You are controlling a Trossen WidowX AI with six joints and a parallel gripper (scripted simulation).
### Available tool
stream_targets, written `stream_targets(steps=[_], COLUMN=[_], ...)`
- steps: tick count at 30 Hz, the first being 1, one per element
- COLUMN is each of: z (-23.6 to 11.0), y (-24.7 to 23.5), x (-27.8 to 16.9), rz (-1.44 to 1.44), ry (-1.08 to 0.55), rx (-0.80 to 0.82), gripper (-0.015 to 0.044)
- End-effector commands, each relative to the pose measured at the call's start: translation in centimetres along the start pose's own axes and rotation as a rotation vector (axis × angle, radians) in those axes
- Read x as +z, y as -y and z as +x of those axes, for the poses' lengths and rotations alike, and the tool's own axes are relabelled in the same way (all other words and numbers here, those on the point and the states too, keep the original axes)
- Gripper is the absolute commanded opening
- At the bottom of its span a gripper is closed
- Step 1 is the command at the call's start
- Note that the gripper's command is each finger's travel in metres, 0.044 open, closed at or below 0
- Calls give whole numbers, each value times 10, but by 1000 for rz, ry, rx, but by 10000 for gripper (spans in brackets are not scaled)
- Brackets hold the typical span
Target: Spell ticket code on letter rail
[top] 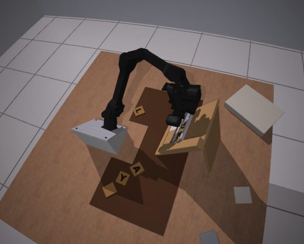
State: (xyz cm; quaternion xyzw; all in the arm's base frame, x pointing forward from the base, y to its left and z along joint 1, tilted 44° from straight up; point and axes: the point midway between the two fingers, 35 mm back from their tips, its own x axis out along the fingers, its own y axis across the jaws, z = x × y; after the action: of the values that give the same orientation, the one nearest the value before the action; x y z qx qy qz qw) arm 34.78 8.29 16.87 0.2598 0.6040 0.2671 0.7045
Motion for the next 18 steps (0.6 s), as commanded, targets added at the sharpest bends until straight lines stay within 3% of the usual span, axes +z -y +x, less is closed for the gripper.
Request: stream_targets(steps=[1,10,12,18], z=[-4,-9,-16,-79], y=[1,1,3,27], x=[-5,-10,-9,-34], rz=[-1,-1,3,20], ry=[-3,-3,34,326], rx=[-2,-2,3,30], gripper=[0,0,53,210])
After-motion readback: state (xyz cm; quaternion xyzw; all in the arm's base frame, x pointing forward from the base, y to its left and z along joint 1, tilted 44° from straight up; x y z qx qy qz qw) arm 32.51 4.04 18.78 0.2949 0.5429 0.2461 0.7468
